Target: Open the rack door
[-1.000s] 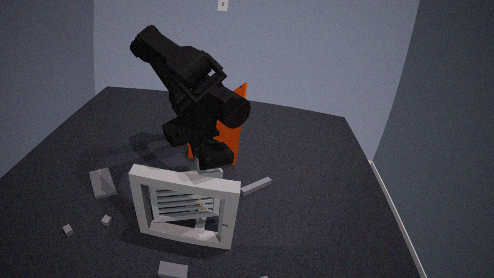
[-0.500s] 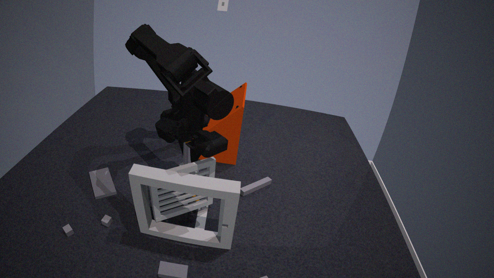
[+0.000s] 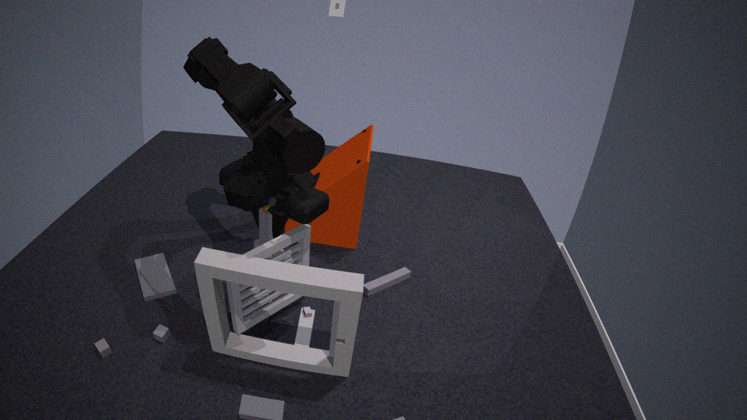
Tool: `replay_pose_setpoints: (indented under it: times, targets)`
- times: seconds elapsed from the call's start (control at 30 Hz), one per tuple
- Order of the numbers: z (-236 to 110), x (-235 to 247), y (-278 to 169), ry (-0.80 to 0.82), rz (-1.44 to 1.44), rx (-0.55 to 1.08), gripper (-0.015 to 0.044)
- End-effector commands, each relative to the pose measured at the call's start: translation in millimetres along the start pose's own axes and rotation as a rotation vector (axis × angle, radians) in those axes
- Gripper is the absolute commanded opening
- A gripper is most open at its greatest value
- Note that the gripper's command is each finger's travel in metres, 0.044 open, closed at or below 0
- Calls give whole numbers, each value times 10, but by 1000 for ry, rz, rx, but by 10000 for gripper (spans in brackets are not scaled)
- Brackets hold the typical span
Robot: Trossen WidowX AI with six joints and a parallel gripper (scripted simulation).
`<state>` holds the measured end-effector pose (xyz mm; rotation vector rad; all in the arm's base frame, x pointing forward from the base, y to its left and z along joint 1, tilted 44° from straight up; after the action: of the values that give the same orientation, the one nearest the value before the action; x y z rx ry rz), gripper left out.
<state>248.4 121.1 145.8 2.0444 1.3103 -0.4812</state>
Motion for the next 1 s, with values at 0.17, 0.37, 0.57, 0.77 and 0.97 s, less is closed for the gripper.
replay_pose_setpoints:
  times: [0.17, 0.37, 0.57, 0.77, 0.97]
  targets:
    - [-8, -203, 56, 3, -158, -5, 27]
    - [-8, -325, 107, 3, -254, -5, 27]
    - [-8, -433, 165, 2, -341, -5, 27]
    - [-8, -532, 230, 1, -426, -6, 27]
    - [-8, -625, 302, 0, -511, -6, 27]
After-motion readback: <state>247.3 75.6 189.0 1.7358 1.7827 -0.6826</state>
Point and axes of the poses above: the point midway between the two fingers, 35 mm back from their tips, its own z axis out along the fingers, its own x axis across the jaws, y = z × x, the point moved 10 cm from there along -z, back along the fingers, and after that the axes turned 1 degree about z, right-handed, at the moved point
